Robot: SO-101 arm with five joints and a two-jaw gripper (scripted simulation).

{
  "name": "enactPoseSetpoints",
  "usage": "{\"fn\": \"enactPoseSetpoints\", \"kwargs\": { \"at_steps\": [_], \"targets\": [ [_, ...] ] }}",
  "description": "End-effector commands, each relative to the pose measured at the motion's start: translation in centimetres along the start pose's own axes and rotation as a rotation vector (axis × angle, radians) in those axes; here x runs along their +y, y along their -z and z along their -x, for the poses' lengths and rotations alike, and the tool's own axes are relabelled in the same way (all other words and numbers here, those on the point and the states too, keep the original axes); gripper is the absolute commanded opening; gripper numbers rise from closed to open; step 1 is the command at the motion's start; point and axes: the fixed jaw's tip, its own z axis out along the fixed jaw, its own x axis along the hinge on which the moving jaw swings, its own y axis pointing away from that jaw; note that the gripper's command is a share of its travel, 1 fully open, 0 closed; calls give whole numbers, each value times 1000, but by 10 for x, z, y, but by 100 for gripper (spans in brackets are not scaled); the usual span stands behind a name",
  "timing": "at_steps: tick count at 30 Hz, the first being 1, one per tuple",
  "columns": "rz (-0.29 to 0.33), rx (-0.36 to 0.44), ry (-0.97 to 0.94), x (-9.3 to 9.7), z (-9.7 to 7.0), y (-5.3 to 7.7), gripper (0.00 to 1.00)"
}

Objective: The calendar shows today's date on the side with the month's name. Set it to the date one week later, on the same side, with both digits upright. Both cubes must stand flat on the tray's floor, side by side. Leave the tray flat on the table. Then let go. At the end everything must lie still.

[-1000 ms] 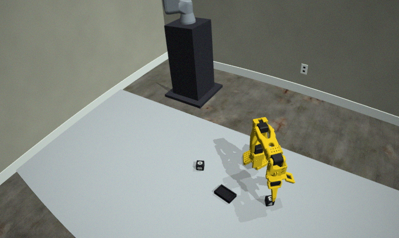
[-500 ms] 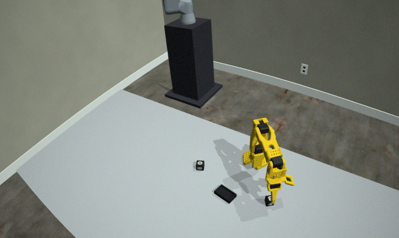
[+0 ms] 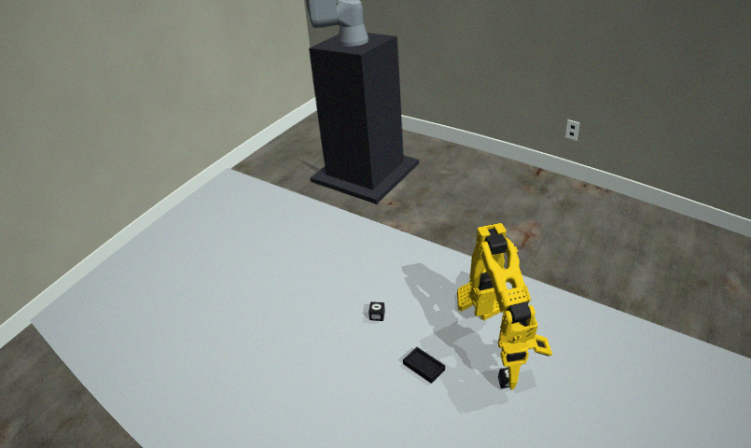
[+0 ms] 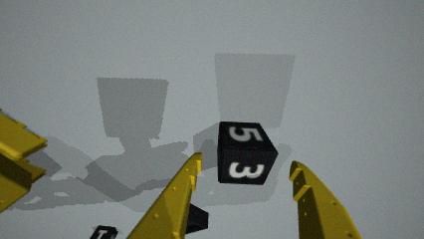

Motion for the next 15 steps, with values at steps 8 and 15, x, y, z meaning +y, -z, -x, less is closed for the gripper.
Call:
{"fn": "enactPoseSetpoints", "kwargs": {
  "at_steps": [8,15],
  "targets": [
    [-30,-5,0,-3,2,-5,35],
    [-30,-5,0,-3,2,-5,35]
  ]
}}
